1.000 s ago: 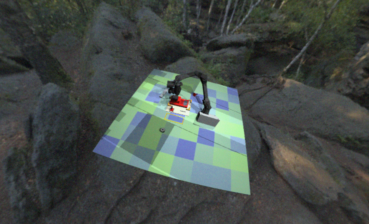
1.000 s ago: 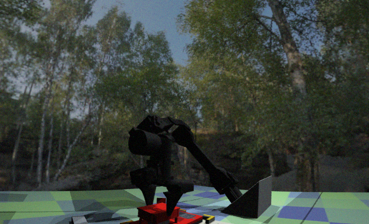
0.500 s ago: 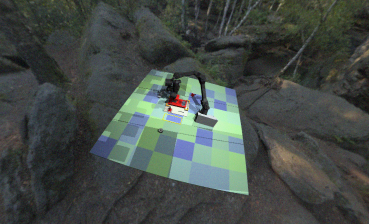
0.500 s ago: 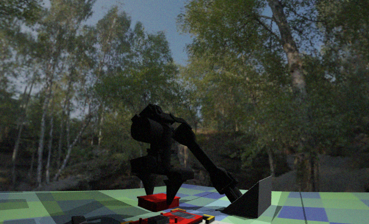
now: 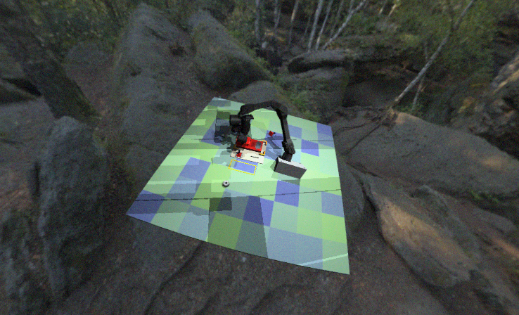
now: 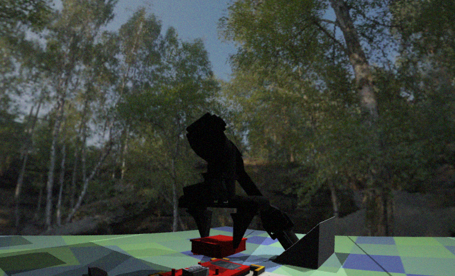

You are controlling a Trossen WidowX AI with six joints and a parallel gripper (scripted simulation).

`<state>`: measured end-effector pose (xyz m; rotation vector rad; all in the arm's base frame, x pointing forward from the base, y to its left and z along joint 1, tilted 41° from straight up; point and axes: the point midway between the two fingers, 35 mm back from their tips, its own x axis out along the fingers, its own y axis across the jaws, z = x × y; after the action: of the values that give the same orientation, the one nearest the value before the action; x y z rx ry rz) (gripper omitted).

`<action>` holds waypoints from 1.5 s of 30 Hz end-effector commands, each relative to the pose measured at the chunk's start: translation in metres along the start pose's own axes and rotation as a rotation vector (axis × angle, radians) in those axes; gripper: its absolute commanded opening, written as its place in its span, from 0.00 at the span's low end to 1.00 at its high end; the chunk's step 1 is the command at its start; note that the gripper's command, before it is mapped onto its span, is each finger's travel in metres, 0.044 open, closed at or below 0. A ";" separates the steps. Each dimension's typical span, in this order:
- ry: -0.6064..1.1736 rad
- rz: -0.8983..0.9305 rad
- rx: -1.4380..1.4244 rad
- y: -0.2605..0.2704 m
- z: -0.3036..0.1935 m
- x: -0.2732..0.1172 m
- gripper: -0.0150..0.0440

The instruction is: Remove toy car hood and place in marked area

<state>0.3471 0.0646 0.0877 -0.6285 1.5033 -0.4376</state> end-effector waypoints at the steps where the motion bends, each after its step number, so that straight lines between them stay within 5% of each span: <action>1: 0.001 0.009 -0.014 0.029 -0.001 -0.001 0.25; 19: 0.021 -0.014 0.061 0.155 -0.031 0.001 0.25; 45: 0.021 -0.014 0.063 0.156 -0.031 0.022 0.25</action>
<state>0.2998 0.1705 -0.0239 -0.5778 1.5006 -0.5027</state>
